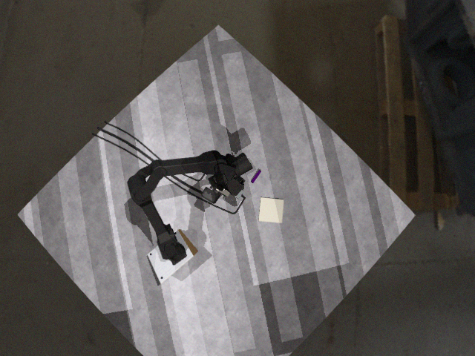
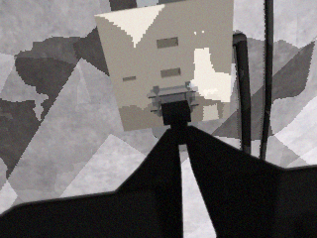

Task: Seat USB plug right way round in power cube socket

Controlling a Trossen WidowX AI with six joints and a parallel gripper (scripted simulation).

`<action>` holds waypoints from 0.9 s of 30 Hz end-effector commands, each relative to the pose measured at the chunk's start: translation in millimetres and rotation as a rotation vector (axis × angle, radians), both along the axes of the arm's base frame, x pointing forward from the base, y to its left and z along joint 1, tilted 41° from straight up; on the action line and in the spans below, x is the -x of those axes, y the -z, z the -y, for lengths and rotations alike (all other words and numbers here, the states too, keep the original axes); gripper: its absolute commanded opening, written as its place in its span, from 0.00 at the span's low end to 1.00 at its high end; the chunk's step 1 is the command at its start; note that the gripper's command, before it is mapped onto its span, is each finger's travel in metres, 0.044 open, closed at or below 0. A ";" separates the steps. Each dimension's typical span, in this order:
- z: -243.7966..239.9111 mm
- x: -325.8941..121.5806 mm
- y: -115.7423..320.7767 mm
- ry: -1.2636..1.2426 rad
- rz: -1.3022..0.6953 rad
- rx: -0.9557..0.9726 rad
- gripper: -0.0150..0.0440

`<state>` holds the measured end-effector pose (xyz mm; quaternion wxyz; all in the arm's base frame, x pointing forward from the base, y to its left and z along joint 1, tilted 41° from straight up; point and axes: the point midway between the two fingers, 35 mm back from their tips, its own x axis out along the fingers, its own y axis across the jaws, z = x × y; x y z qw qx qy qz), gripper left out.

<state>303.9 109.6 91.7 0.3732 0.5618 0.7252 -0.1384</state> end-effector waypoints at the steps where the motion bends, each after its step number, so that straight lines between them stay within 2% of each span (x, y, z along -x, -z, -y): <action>1: -0.9 0.7 0.9 0.003 -0.006 -0.003 0.25; 27: -3.0 0.9 3.2 0.003 -0.006 -0.004 0.25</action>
